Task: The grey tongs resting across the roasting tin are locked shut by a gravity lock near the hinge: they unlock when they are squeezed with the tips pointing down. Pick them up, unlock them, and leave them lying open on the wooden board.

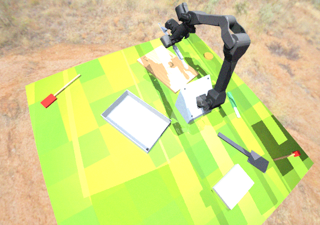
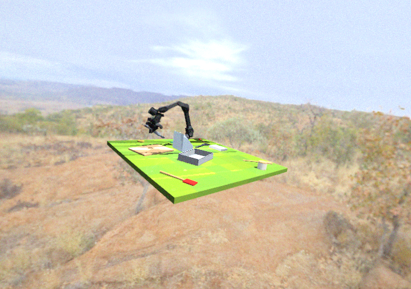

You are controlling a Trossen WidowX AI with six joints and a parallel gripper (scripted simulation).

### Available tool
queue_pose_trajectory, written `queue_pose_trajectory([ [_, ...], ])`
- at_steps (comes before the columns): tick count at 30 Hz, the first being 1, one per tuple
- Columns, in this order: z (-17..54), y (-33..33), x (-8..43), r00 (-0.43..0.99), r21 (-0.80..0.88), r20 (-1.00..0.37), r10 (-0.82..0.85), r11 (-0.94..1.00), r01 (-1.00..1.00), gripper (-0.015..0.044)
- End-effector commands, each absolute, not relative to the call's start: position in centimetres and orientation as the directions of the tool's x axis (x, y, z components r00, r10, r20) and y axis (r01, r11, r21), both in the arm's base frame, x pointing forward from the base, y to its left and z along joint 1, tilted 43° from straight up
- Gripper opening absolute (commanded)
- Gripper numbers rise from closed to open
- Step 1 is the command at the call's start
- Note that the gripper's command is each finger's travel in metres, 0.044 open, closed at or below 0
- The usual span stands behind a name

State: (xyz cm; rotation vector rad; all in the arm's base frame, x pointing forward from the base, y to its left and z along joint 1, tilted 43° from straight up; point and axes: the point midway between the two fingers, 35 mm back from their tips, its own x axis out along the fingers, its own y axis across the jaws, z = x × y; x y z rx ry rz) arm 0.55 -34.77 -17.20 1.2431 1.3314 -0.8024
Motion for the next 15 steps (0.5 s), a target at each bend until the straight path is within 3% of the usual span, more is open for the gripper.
queue_pose_trajectory([
  [1, -17.06, -35.31, 0.53, 0.12, 0.178, -0.961, 0.251, 0.223, 0.958, -0.015],
  [15, -17.3, -34.55, 0.67, 0.054, 0.169, -0.902, 0.428, 0.236, 0.957, -0.015],
])
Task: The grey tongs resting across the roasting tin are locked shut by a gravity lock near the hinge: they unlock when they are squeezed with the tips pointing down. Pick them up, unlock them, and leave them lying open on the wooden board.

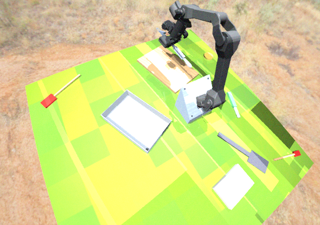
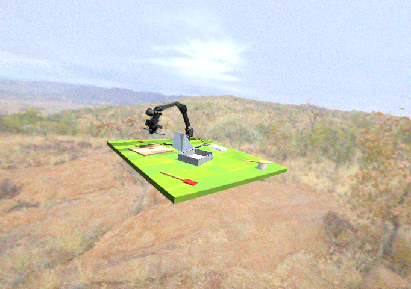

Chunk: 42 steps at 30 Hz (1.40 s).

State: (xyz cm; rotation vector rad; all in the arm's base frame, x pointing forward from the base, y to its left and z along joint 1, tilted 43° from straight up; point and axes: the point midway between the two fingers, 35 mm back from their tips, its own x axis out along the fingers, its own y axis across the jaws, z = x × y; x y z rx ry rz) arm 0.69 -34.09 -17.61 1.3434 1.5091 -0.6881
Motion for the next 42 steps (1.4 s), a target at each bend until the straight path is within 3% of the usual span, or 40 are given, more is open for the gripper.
queue_pose_trajectory([
  [1, -17.3, -34.5, 0.7, 0.049, 0.169, -0.897, 0.44, 0.237, 0.957, -0.015],
  [20, -16.5, -33.2, 0.8, -0.056, 0.161, -0.762, 0.645, 0.273, 0.948, -0.015],
  [42, -18.0, -32.2, 0.6, -0.06, 0.161, -0.757, 0.651, 0.275, 0.948, -0.015],
])
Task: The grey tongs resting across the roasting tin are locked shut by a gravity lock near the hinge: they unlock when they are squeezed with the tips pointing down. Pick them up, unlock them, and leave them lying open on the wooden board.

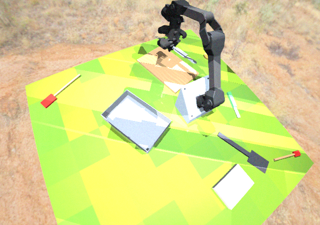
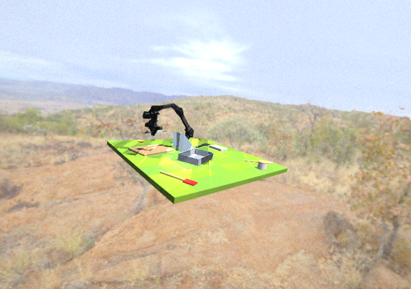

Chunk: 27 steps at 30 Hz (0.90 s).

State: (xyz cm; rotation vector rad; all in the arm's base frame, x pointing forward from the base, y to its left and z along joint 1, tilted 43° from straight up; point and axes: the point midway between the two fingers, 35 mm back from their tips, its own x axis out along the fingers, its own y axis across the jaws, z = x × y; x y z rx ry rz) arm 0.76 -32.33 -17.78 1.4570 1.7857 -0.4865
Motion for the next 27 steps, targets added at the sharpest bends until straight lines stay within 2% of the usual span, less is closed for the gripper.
queue_pose_trajectory([
  [1, -18.2, -32.1, 0.6, -0.06, 0.161, -0.757, 0.651, 0.275, 0.948, -0.015],
  [27, -21.5, -29.5, 0.4, -0.06, 0.161, -0.757, 0.651, 0.274, 0.948, -0.015],
])
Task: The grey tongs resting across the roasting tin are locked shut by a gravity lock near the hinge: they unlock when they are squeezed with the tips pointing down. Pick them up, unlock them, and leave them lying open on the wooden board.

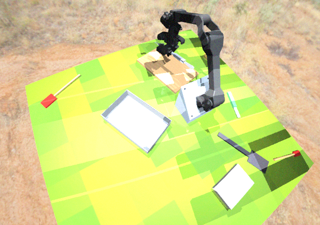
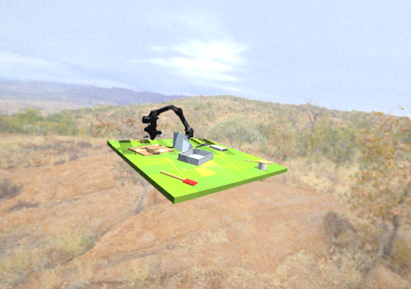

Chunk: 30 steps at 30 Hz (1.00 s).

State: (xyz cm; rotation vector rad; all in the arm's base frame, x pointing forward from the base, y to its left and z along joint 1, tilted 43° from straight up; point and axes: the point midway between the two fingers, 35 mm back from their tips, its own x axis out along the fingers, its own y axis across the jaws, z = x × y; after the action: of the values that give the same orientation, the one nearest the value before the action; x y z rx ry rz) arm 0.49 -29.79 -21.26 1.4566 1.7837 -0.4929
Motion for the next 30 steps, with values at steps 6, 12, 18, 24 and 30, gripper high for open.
queue_pose_trajectory([
  [6, -22.3, -28.8, 0.3, -0.06, 0.161, -0.757, 0.651, 0.274, 0.948, -0.015],
  [12, -23.0, -28.1, 0.2, -0.06, 0.161, -0.757, 0.651, 0.274, 0.948, -0.015],
  [18, -23.6, -27.4, 0.2, -0.06, 0.161, -0.757, 0.651, 0.274, 0.948, -0.015],
  [24, -24.3, -26.7, 0.1, -0.06, 0.161, -0.757, 0.651, 0.274, 0.948, -0.015],
  [30, -24.9, -26.0, 0.1, -0.06, 0.161, -0.756, 0.651, 0.274, 0.948, -0.015],
])
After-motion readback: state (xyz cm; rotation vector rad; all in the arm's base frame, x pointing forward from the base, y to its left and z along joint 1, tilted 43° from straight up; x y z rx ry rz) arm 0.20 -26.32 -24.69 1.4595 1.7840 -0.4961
